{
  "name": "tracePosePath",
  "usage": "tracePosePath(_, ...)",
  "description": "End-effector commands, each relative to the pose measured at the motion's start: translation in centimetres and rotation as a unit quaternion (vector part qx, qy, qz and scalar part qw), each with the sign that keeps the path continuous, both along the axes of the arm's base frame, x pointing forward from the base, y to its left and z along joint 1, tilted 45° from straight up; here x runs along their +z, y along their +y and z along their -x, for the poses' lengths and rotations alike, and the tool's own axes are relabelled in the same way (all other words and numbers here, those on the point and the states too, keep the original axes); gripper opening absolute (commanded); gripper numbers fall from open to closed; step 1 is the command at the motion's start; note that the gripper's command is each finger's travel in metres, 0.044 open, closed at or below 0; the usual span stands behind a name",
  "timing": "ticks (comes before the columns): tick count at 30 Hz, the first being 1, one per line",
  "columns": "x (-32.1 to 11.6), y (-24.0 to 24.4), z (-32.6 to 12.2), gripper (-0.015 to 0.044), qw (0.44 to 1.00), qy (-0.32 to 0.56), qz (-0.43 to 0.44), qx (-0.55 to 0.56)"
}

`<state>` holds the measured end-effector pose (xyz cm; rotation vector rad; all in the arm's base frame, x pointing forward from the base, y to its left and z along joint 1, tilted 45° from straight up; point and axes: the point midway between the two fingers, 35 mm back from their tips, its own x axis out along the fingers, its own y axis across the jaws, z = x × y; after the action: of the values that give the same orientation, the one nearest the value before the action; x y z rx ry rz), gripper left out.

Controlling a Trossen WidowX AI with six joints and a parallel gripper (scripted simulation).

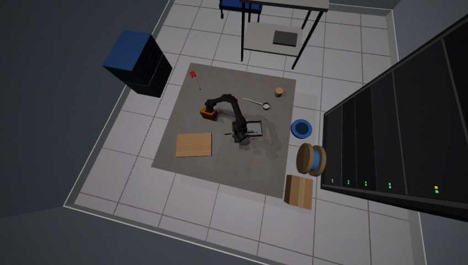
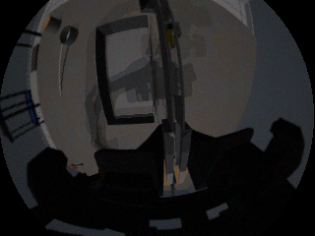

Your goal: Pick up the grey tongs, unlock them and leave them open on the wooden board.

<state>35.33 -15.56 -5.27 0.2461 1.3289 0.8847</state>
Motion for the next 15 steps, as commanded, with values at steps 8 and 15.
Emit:
tracePosePath(8,-1.1,-2.0,1.2,-0.015,0.977,0.141,0.01,-0.162)
tracePosePath(15,-1.9,-3.0,2.0,-0.015,0.938,0.229,0.013,-0.258)
